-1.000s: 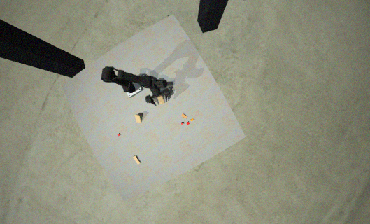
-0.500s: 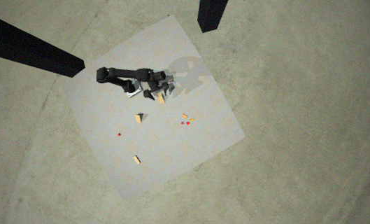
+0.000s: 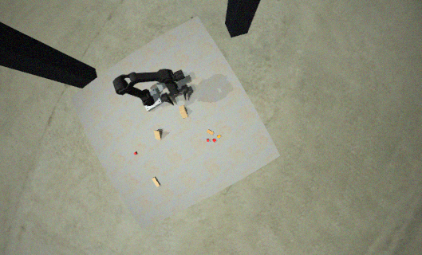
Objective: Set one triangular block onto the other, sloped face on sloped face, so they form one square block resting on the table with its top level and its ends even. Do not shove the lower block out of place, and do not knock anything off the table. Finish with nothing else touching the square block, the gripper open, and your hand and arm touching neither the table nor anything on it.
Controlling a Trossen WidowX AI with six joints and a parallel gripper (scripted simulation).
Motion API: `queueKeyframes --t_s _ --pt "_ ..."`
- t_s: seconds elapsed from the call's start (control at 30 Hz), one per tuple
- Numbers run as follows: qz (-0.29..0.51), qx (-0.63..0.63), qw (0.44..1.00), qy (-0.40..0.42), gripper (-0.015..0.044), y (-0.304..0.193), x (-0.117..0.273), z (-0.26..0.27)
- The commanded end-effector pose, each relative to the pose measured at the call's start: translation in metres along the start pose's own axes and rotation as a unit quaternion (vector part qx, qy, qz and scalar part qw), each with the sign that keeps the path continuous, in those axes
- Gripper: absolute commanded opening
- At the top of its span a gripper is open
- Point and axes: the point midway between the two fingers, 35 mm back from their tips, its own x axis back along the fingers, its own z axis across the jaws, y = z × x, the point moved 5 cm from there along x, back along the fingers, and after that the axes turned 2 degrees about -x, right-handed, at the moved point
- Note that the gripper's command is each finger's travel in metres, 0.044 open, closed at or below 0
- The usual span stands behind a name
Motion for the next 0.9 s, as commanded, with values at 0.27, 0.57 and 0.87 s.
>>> queueKeyframes --t_s 0.27,0.57,0.87 --pt "0.007 0.002 1.000 0.007 0.0440 -0.002 -0.082 0.006" --pt "0.008 0.003 1.000 0.006 0.0440 -0.003 -0.086 0.008" --pt "0.010 0.001 1.000 0.007 0.0256 -0.003 -0.085 0.007"
